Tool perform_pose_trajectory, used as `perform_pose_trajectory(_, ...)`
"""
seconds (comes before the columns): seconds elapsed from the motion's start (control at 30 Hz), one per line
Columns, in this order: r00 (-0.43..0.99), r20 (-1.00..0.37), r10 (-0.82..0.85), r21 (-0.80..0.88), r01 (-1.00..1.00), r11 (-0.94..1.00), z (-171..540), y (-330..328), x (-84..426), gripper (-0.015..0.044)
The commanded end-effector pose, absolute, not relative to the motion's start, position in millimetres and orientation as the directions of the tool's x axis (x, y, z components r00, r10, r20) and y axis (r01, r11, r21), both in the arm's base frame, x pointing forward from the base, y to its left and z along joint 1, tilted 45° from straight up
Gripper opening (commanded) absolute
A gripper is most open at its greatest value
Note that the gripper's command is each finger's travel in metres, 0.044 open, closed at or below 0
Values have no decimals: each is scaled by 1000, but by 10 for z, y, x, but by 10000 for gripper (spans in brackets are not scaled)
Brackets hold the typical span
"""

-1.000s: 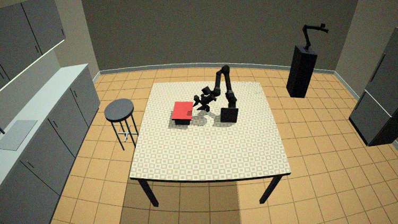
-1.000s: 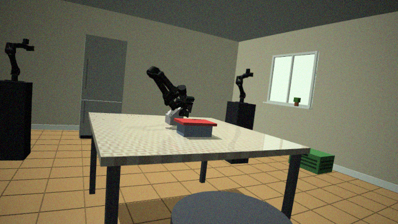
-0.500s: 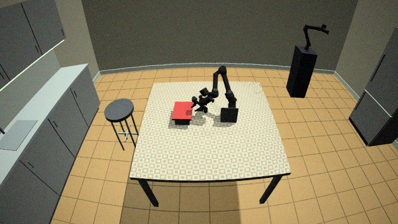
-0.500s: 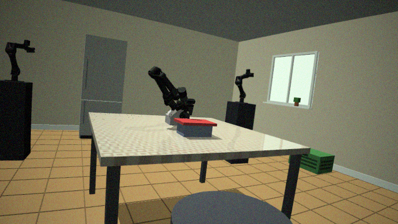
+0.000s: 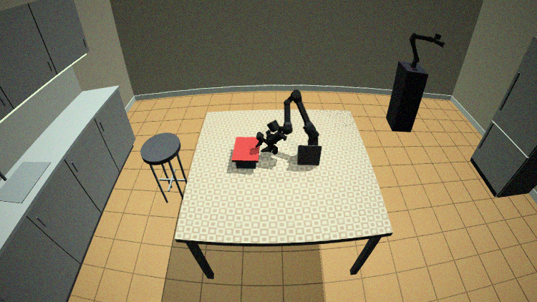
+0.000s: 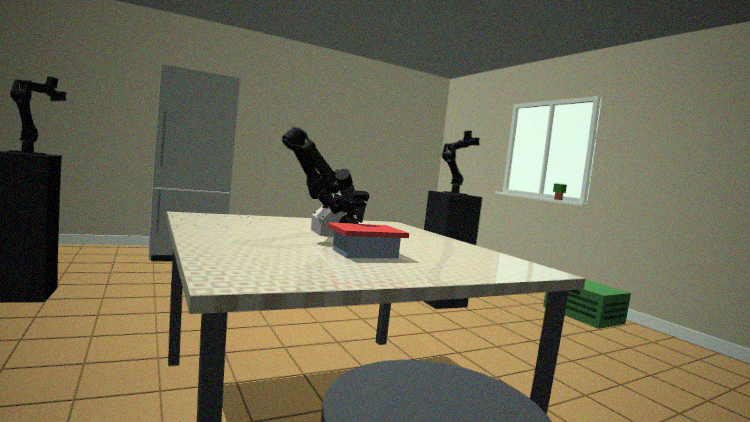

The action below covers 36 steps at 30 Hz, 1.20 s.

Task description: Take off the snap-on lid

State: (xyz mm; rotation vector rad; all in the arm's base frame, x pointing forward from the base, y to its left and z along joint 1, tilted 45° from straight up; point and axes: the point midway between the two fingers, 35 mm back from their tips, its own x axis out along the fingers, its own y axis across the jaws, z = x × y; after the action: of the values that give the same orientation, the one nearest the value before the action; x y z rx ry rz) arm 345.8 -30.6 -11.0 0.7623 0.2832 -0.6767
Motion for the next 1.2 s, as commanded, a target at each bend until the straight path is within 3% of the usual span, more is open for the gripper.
perform_pose_trajectory(0.0,757,-468,-456,540,653,532,-124,-313,3481,209)
perform_pose_trajectory(0.03,757,-468,-456,540,653,532,-124,-313,3481,183)
perform_pose_trajectory(0.43,757,-468,-456,540,653,532,-124,-313,3481,103)
perform_pose_trajectory(0.57,757,-468,-456,540,653,532,-124,-313,3481,0)
perform_pose_trajectory(1.17,759,-466,-455,544,652,529,-92,-288,3485,0)
